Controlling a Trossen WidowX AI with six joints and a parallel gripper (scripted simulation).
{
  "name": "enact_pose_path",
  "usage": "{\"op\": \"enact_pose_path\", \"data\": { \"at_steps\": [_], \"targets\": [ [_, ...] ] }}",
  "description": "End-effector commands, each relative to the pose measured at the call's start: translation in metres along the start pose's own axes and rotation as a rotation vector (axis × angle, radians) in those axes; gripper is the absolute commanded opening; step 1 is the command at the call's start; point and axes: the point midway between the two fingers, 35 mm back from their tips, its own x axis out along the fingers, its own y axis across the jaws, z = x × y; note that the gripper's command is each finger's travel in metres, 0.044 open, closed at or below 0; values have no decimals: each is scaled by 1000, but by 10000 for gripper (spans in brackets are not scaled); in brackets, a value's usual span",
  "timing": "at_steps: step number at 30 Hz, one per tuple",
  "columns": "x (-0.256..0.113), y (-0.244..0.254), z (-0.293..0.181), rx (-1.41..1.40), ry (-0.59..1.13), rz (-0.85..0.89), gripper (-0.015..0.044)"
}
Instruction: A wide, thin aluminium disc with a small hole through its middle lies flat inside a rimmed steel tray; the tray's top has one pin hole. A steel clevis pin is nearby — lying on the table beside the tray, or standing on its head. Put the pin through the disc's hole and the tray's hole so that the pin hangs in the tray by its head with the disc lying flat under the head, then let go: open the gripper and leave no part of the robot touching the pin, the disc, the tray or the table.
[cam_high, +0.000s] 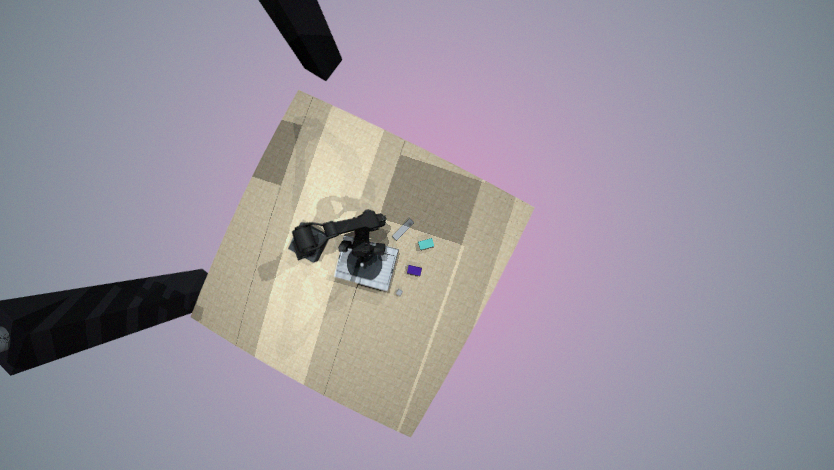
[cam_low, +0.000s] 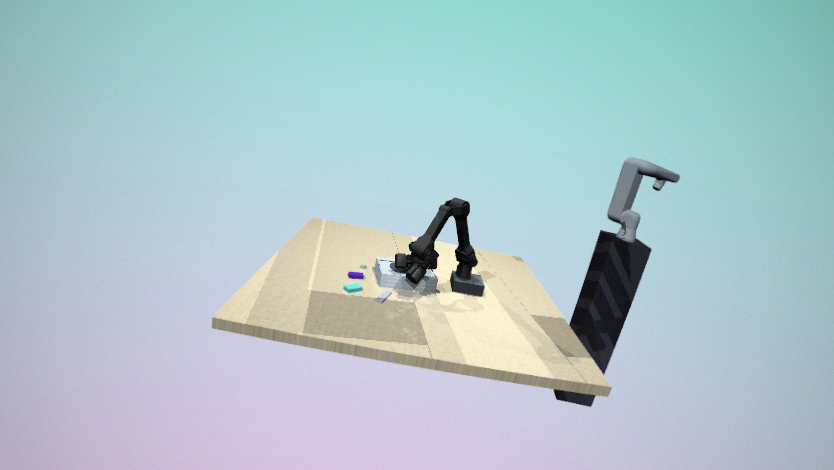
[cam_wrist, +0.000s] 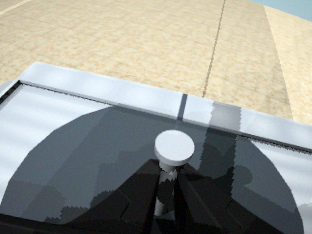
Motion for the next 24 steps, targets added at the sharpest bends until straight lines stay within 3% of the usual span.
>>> {"op": "enact_pose_path", "data": {
  "at_steps": [1, 24],
  "targets": [
    [0, 0, 0, 0, 0, 0, 0],
    [3, 0, -4, 9, 4, -1, 0]
  ]
}}
